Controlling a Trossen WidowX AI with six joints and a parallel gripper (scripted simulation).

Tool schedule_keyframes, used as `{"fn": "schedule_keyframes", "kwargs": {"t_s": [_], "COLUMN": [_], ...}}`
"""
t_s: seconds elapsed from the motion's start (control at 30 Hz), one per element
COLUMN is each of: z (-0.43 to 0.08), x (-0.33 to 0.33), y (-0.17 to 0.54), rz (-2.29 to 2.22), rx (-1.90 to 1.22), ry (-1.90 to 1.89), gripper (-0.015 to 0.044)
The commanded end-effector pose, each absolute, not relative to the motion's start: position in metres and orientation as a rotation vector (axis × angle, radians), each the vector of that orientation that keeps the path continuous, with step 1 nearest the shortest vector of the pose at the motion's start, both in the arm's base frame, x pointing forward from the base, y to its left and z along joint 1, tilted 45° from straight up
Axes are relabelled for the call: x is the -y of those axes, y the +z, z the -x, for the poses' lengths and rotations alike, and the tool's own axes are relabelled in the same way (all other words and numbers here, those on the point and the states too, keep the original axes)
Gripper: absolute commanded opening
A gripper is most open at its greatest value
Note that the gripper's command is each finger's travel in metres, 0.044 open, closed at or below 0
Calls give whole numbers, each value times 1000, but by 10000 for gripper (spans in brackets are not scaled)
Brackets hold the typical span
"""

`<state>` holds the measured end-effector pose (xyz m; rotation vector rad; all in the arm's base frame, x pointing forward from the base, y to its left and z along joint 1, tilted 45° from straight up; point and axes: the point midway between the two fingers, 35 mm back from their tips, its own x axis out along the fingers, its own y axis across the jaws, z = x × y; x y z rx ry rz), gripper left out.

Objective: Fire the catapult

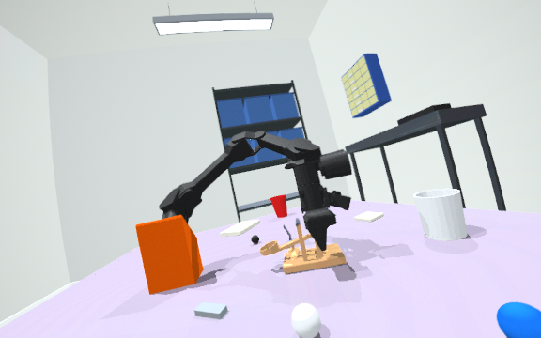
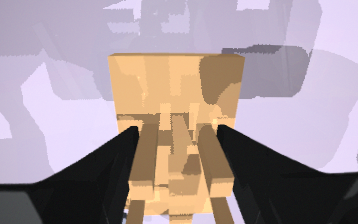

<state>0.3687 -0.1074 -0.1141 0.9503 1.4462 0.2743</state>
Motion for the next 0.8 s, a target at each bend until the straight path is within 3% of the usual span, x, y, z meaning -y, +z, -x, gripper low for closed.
{"fn": "schedule_keyframes", "kwargs": {"t_s": [0.0, 0.33, 0.47, 0.77], "z": [-369, -365, -352, -350], "x": [108, 138, 176, 174], "y": [-113, -86, -45, -46], "rz": [-950, -947, -948, -957], "rx": [-1445, -1446, -1447, -1443], "ry": [274, 269, 269, 267], "gripper": [184, 440, 440, 440]}}
